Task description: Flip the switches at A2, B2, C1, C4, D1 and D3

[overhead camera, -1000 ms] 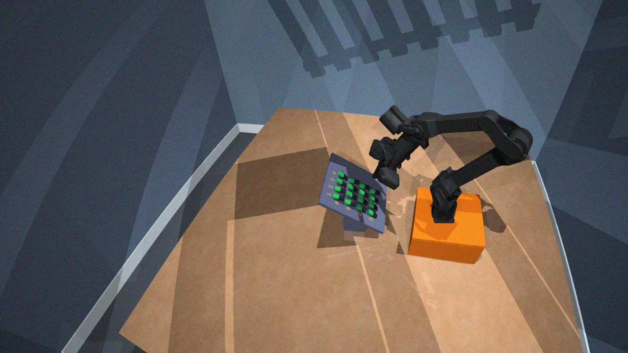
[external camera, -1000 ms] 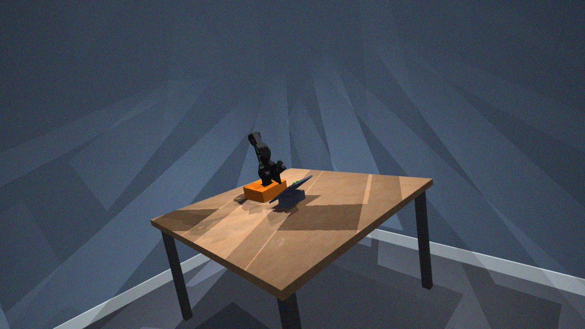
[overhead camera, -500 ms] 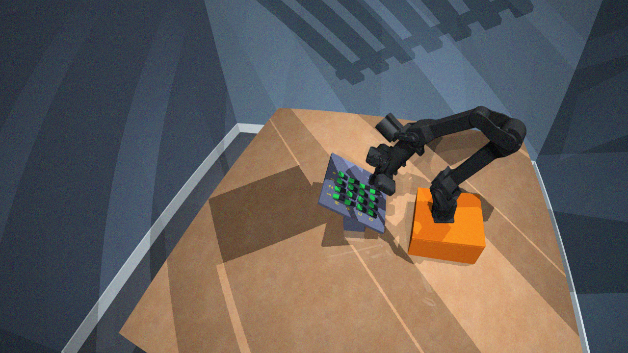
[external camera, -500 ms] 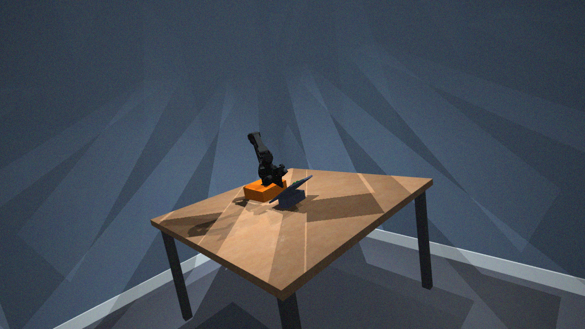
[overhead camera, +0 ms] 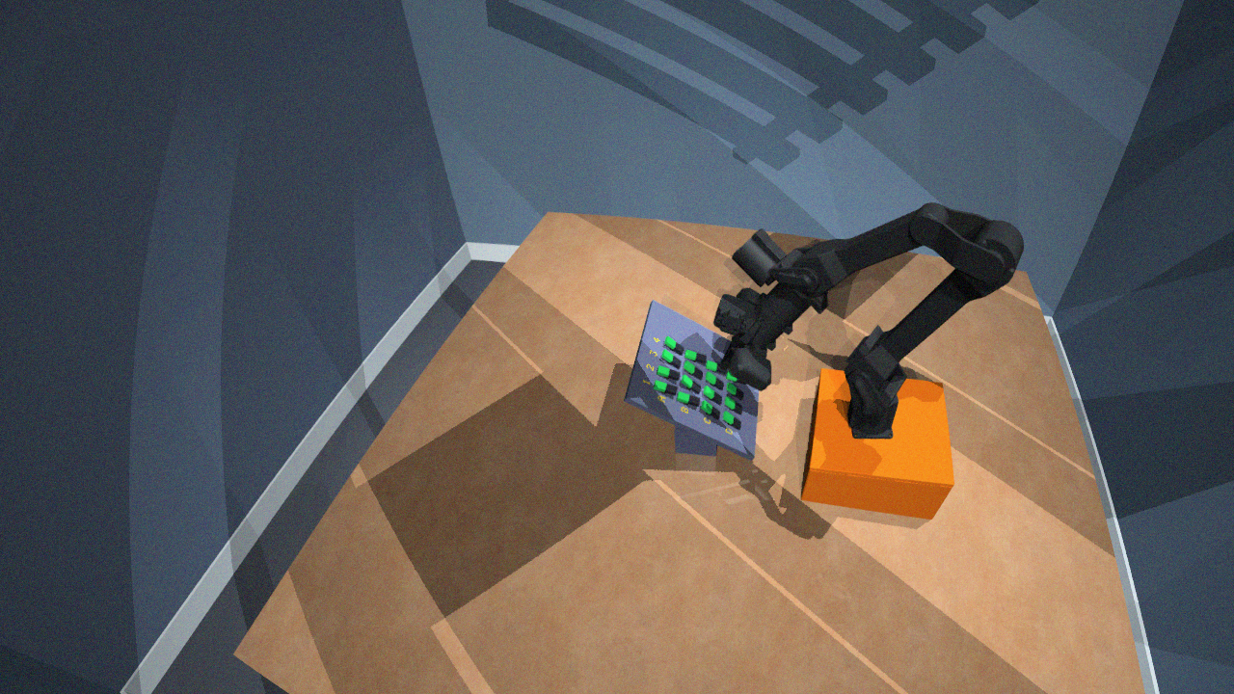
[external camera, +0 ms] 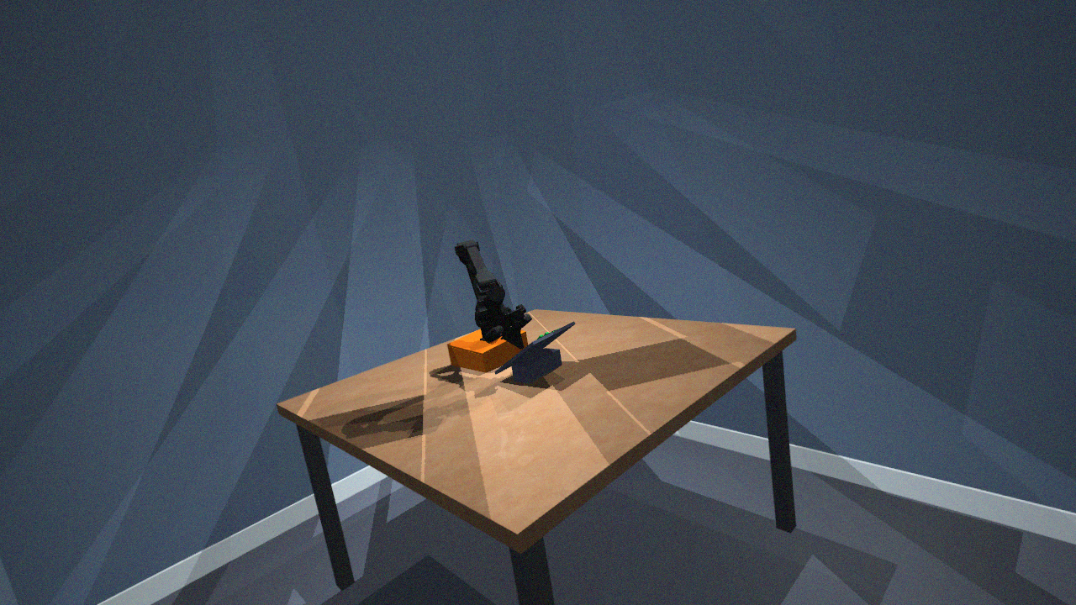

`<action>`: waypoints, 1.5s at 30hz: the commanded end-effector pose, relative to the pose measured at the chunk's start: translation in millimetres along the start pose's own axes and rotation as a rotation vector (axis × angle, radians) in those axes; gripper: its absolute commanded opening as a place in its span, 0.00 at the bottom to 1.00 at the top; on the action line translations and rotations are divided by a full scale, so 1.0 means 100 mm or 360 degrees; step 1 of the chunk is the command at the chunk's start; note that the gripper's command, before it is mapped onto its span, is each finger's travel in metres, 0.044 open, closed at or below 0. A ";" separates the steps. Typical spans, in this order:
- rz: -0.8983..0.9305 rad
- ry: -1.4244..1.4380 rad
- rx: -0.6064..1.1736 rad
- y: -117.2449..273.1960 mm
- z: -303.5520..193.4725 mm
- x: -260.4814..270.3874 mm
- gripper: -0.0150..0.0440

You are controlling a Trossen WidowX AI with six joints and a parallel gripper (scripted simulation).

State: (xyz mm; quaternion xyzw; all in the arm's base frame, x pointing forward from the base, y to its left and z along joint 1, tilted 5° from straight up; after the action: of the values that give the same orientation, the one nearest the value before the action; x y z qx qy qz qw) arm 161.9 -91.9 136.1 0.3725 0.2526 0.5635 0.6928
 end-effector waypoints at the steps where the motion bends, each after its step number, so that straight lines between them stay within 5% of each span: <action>1: -0.0006 -0.0008 0.0007 -0.01 -0.01 0.00 0.25; 45: -0.0006 -0.0008 0.0007 -0.05 -0.02 0.00 0.25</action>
State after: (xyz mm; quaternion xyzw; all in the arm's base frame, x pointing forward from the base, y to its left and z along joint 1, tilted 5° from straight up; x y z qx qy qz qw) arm 163.5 -91.9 132.0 0.3741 0.2533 0.5629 0.6921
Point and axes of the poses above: the point midway between the two fingers, 35 mm back from their tips, its own y axis back along the fingers, its own x axis across the jaws, z = x × y, the point moved 10 cm from there along y, back along the fingers, and after that the axes turned 15 degrees about -y, right-handed, at the moved point
